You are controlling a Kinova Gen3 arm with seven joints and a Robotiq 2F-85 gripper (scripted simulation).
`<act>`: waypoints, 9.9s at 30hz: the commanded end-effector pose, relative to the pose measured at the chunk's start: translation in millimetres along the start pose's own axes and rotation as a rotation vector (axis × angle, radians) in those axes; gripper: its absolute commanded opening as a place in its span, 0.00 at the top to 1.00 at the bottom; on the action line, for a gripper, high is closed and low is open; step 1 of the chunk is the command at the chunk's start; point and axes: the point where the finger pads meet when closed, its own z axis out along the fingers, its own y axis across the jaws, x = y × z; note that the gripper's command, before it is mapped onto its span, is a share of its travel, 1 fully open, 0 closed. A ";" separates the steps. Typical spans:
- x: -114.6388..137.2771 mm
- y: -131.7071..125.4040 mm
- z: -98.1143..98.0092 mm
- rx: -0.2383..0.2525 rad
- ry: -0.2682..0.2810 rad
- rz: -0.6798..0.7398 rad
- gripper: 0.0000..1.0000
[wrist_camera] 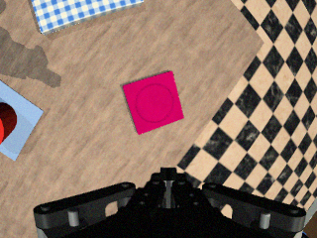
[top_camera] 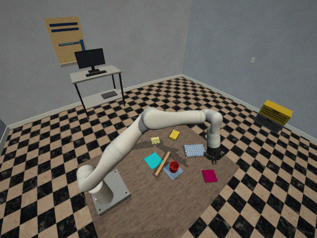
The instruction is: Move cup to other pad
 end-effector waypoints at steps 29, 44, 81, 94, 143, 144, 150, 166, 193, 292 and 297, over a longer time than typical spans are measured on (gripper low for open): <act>31.2 -164.9 23.3 0.287 0.007 1.050 1.00; 29.9 -223.3 26.9 0.383 -0.072 1.478 1.00; 25.4 -260.7 27.9 0.433 -0.147 1.766 0.00; 25.4 -260.7 27.9 0.433 -0.147 1.766 0.00; 35.2 -275.7 70.6 0.433 -0.147 1.766 0.00; 36.0 -276.9 73.9 0.433 -0.147 1.766 0.00; 40.0 -283.0 91.4 0.433 -0.147 1.766 0.00; 42.4 -286.6 101.6 0.433 -0.147 1.766 0.00; 42.4 -286.6 101.6 0.433 -0.147 1.766 0.04; 42.4 -286.6 101.6 0.433 -0.147 1.766 0.18; 42.4 -286.6 101.6 0.433 -0.147 1.766 0.18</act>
